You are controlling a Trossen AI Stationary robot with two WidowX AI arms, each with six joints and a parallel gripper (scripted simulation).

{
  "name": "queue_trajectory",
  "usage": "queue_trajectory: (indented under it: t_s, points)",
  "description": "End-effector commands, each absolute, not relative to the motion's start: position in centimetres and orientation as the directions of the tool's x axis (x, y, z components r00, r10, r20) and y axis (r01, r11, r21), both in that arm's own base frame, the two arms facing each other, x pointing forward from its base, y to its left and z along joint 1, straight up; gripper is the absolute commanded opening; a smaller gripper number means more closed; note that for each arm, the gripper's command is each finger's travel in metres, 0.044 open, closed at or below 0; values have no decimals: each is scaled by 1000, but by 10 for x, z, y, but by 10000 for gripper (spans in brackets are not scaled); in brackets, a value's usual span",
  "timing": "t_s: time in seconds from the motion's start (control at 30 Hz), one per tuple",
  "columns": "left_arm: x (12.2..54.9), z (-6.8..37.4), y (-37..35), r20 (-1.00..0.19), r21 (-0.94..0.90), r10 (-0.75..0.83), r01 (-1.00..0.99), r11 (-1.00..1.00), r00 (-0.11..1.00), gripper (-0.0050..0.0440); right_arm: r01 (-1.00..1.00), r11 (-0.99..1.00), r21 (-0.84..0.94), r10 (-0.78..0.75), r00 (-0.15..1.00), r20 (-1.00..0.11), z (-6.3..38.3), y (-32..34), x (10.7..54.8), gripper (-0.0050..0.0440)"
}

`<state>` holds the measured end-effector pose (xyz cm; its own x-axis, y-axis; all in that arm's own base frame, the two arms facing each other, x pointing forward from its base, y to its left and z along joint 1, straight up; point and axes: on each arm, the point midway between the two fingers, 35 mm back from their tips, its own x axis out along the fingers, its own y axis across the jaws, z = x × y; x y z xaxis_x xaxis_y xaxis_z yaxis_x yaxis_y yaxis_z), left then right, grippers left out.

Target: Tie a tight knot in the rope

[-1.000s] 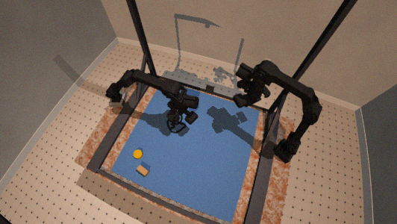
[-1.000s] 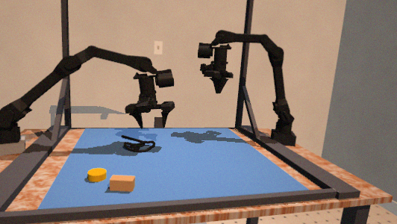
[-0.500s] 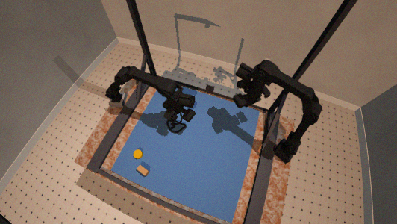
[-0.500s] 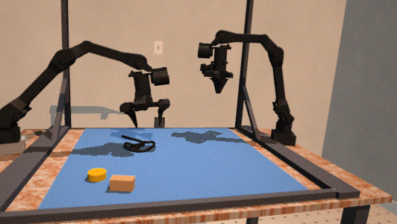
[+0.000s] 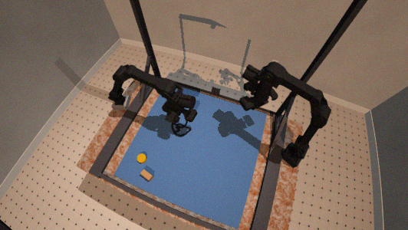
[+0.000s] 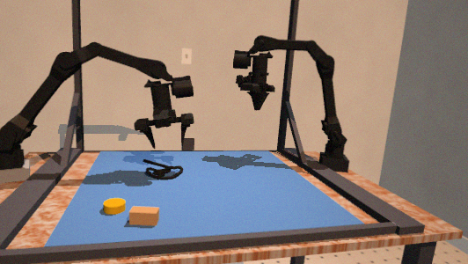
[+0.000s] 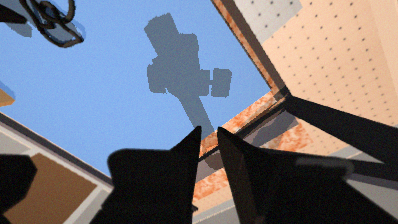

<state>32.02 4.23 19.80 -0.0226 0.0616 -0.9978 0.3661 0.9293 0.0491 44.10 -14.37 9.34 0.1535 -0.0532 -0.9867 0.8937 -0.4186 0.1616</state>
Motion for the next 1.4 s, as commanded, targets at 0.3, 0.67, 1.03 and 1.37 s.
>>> queue_trajectory:
  t_s: [0.3,0.67,1.03,1.37]
  points:
    - [319,206,43,-998,64,67,359,931,4,85,936,-290,201,-66,190,-980,117,-142,422,440]
    - [319,206,43,-998,64,67,359,931,4,85,968,-157,197,-68,188,-980,124,-140,402,440]
    - [319,206,43,-998,64,67,359,931,4,85,982,-29,189,-70,187,-980,131,-138,383,440]
    - [319,206,43,-998,64,67,359,931,4,85,977,124,176,-72,185,-980,139,-135,360,440]
